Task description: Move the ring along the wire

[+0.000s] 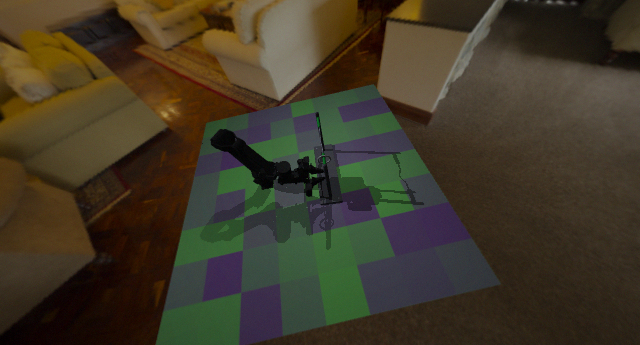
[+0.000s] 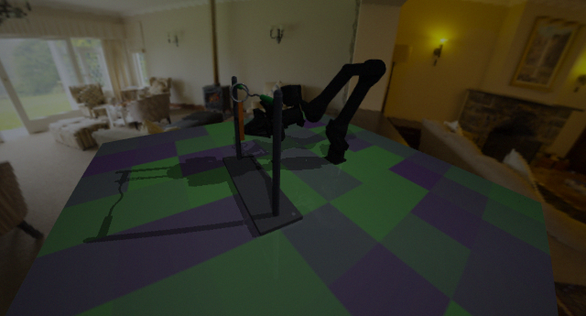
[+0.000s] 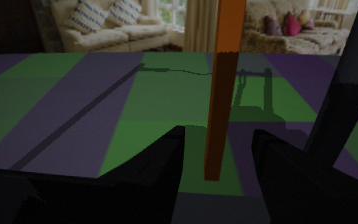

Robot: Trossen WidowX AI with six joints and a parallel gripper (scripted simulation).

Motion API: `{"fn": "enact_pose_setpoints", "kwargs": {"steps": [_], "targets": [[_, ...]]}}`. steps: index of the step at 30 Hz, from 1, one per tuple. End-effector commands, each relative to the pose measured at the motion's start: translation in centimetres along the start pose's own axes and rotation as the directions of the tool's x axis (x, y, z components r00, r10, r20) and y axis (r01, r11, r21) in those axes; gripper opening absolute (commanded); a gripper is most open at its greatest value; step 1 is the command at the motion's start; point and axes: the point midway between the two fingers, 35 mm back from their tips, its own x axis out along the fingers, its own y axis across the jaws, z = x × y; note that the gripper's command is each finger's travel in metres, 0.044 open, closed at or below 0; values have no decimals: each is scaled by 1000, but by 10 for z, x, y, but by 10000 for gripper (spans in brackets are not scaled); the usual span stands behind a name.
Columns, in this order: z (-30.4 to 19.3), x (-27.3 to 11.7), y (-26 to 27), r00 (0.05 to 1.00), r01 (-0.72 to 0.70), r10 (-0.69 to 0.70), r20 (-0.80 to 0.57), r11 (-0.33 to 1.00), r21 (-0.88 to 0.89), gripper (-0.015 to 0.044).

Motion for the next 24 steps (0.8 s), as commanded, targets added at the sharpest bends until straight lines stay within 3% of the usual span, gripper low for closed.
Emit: {"fn": "enact_pose_setpoints", "kwargs": {"steps": [1,24], "targets": [[0,7,-1,1000,5,-5,-1,1000,4,160],[-5,34,2,1000,5,-5,3,1000,5,160]]}}
